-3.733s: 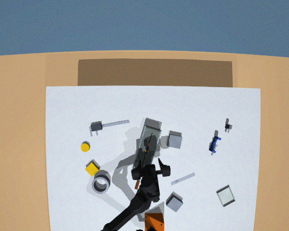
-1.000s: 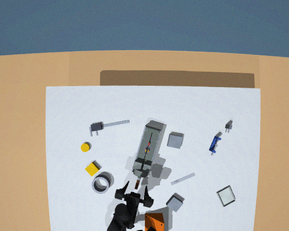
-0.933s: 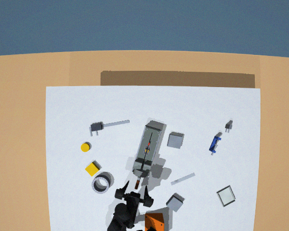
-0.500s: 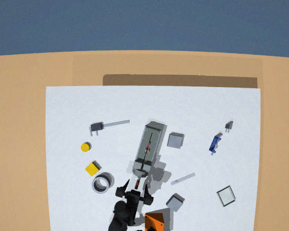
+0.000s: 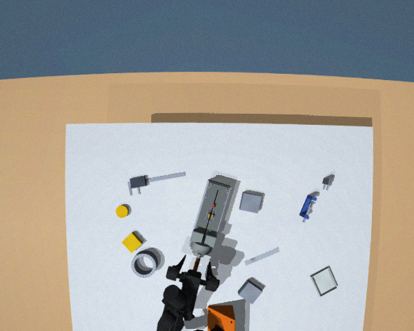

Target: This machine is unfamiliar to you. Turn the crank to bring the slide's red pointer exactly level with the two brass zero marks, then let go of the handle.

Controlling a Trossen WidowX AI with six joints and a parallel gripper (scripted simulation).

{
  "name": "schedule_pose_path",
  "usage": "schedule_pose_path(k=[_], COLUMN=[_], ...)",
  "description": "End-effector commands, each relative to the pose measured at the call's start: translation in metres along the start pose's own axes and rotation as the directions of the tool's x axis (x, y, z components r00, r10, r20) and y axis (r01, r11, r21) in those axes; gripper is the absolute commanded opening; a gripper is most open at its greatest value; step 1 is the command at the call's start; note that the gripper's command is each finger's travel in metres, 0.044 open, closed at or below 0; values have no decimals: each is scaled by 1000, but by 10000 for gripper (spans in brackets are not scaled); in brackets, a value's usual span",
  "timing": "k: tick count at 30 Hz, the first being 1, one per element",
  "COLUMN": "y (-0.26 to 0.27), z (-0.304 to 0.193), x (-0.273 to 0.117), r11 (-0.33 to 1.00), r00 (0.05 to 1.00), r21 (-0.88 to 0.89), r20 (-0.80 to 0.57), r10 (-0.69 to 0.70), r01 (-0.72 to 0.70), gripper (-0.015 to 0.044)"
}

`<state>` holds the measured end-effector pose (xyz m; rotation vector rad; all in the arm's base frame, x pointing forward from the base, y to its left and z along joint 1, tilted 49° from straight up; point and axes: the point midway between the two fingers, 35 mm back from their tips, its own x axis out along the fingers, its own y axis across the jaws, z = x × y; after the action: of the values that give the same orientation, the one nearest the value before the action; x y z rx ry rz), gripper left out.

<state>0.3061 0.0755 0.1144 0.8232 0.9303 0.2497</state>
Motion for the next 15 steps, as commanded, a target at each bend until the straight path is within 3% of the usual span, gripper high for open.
schedule_pose_path(k=[1,5,15], y=[-2,-2,-2], z=[-6,-9,-9], x=[5,7,7], r11=[1000,1000,1000], r00=[1000,1000,1000], r21=[5,6,6], r20=[1,2,2], r10=[-4,-3,-3], r01=[4,3,3], gripper=[440,440,177])
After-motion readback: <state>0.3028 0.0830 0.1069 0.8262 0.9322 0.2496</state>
